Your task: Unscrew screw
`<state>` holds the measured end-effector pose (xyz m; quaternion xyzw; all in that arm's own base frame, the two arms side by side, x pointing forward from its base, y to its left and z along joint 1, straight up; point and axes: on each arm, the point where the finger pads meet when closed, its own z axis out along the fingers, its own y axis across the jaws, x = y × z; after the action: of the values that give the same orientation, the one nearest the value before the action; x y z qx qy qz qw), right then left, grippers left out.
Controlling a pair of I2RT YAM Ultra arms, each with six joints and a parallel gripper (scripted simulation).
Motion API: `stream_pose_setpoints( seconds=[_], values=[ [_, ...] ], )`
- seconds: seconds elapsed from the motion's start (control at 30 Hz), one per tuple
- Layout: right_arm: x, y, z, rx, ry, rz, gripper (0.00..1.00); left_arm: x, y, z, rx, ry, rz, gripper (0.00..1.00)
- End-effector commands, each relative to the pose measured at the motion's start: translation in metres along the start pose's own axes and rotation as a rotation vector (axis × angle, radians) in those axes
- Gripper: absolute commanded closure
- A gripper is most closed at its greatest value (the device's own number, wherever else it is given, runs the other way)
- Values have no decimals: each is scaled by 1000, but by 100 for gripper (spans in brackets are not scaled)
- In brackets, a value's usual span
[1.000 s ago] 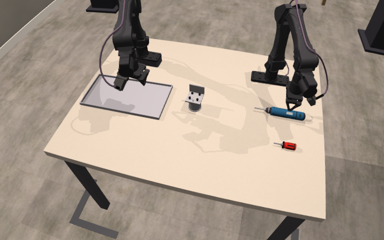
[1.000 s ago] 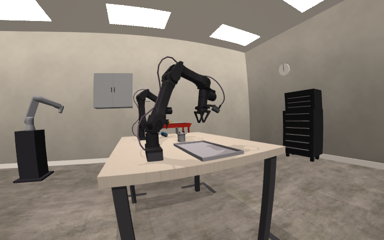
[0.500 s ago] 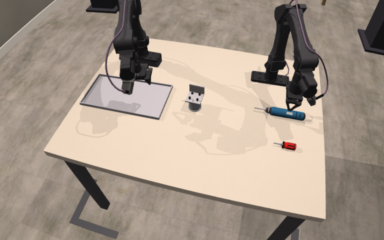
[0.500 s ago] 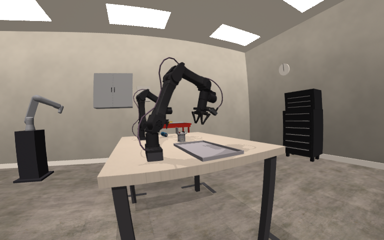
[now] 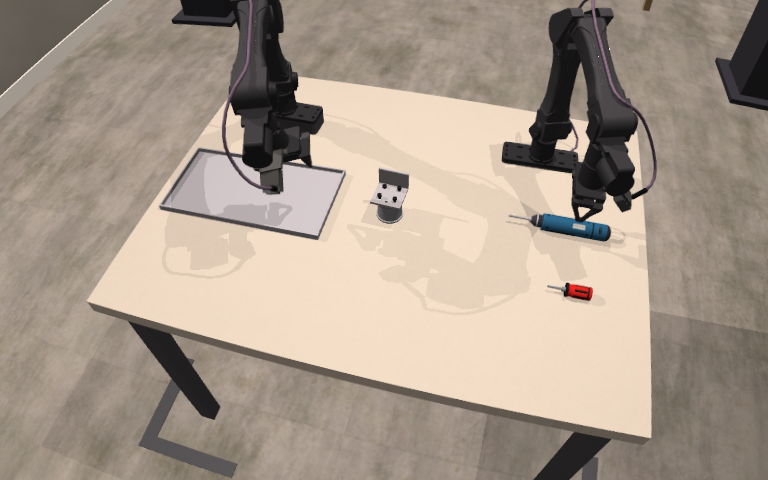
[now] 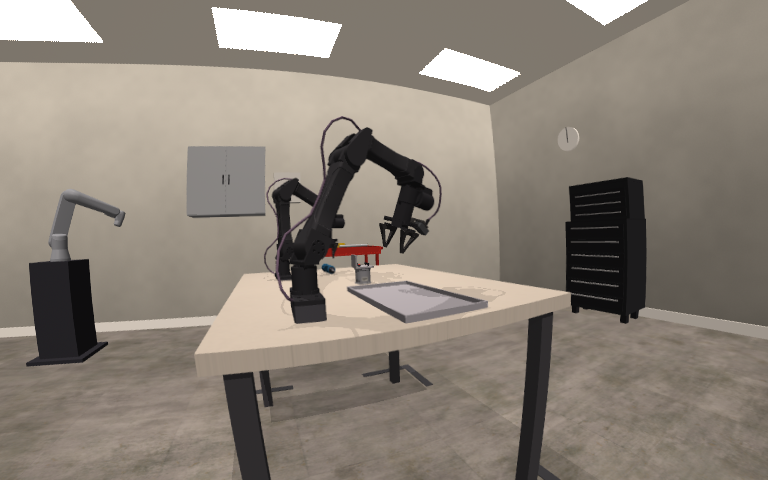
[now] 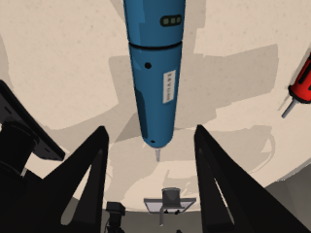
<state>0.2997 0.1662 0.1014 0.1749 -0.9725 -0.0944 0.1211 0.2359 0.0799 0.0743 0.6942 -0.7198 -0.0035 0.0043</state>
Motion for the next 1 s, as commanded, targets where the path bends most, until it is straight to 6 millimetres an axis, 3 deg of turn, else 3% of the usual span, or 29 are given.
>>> stream_pose_setpoints(
  seconds=[0.0,0.3,0.5,0.57,0.97],
  values=[
    [-10,15,-4,-49,-34,-107,14,-4,-5,-13,29,-22,-9,35],
    [-9,32,2,-147,-11,-286,14,-4,-5,-13,29,-22,-9,35],
    [-9,36,-5,-155,-40,-314,14,-4,-5,-13,29,-22,-9,35],
    [-13,39,3,-178,-32,-353,14,-4,-5,-13,29,-22,-9,35],
    [-12,54,7,-279,-36,-524,14,-4,-5,-13,29,-22,-9,35]
  ],
)
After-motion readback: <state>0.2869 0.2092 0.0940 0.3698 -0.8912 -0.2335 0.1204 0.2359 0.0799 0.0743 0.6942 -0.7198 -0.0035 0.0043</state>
